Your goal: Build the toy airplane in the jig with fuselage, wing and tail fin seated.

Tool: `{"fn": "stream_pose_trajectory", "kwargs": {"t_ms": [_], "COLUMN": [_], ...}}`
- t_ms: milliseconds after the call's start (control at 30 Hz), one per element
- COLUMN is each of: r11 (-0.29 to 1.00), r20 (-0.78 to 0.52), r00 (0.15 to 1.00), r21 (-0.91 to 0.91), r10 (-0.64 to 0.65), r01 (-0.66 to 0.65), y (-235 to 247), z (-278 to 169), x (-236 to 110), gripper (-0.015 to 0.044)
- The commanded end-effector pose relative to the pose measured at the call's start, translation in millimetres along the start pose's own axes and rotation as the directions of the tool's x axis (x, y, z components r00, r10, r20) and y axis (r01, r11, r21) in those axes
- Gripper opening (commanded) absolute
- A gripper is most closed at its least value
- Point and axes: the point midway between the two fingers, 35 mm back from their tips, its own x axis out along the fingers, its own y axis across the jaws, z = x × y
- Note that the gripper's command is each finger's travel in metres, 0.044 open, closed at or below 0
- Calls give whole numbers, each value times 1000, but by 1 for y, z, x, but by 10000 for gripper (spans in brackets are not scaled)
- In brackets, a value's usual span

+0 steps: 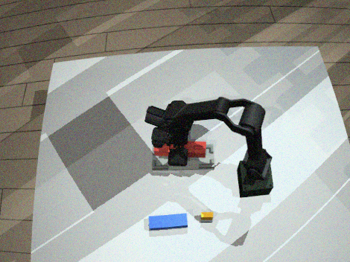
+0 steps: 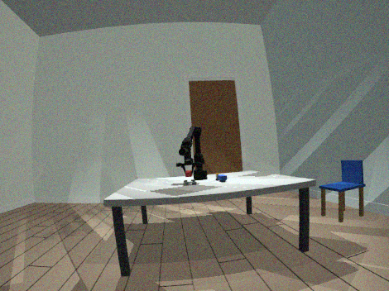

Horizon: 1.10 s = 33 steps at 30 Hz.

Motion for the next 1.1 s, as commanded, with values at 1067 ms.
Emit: {"fn": "stream_pose_trajectory", "kwargs": {"t_ms": [1067], "r11": [1000], "r20": [3], "r00": [1000], "r21": [-5], "r10": [-1], "r01": [1], "y": [-2], "z": [1], "x": [39], "gripper": [188]}}
